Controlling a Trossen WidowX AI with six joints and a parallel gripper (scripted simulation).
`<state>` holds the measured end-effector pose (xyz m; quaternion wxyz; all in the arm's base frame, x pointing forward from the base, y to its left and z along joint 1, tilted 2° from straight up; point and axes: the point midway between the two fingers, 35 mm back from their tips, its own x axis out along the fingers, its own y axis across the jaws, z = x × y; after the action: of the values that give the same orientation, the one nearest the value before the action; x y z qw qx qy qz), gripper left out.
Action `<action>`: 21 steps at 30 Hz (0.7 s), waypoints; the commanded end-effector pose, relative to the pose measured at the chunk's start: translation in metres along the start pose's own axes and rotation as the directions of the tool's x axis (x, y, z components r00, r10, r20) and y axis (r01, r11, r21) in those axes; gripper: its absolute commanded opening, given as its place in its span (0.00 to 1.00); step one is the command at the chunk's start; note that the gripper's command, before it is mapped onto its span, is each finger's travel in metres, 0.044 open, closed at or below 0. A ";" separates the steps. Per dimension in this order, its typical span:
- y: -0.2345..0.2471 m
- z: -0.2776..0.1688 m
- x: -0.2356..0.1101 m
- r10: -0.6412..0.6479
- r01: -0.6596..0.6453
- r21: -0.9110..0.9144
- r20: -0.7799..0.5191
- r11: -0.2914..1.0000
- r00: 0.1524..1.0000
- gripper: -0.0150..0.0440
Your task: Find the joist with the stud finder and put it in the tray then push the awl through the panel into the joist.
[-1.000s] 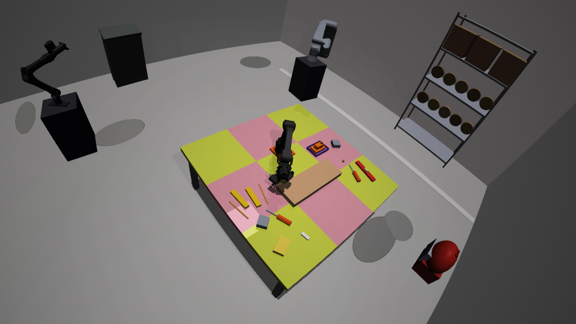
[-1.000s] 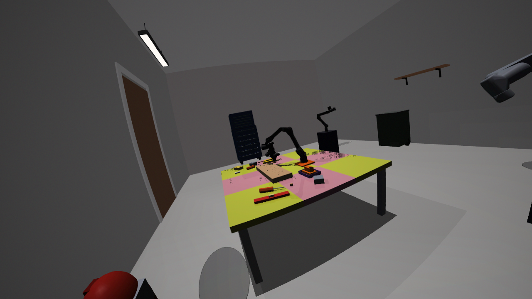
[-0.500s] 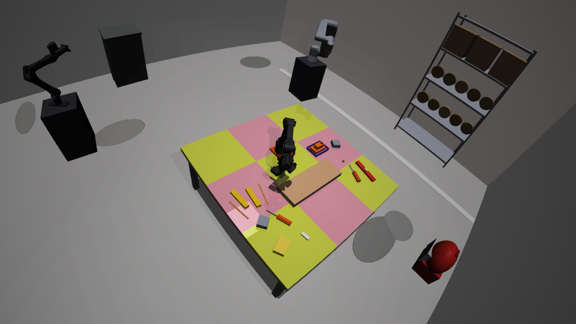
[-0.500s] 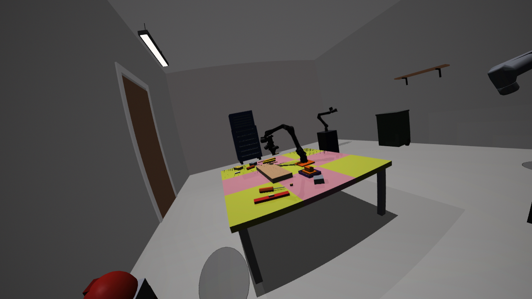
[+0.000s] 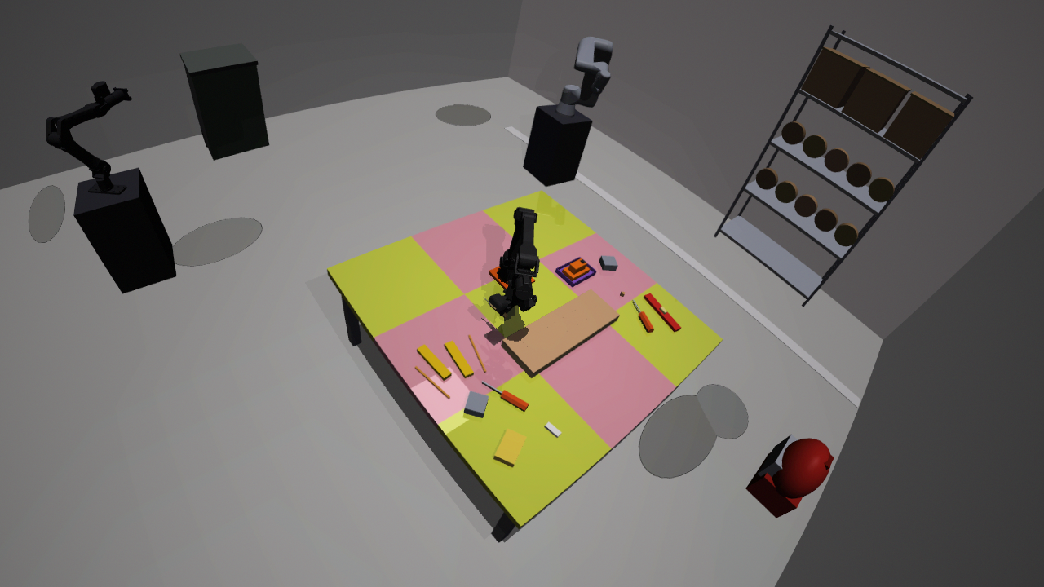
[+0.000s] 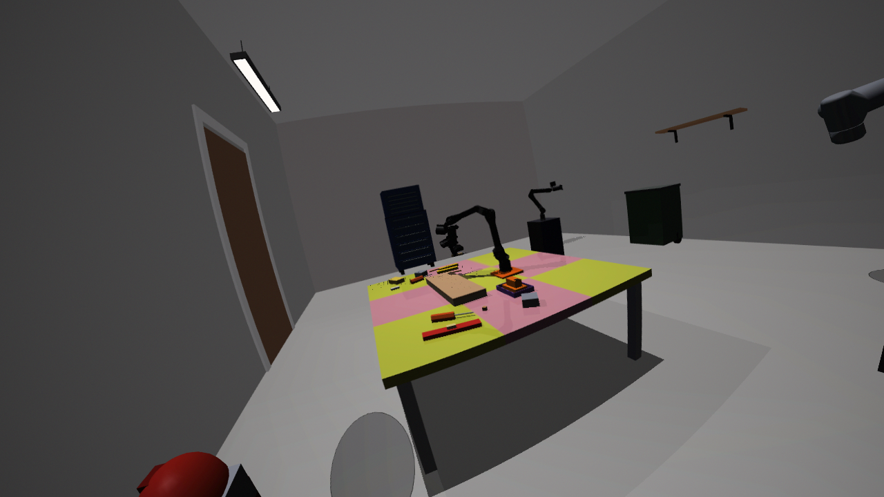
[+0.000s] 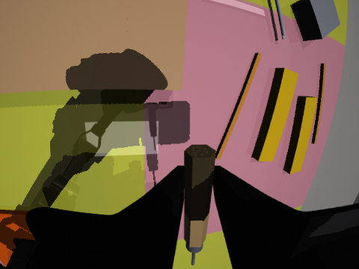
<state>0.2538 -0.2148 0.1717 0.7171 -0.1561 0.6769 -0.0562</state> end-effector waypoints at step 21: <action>-0.025 -0.025 -0.048 -0.595 0.442 0.583 0.088 0.681 0.799 0.25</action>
<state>0.2340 -0.2285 0.2148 0.7646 -0.1532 0.4994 -0.3775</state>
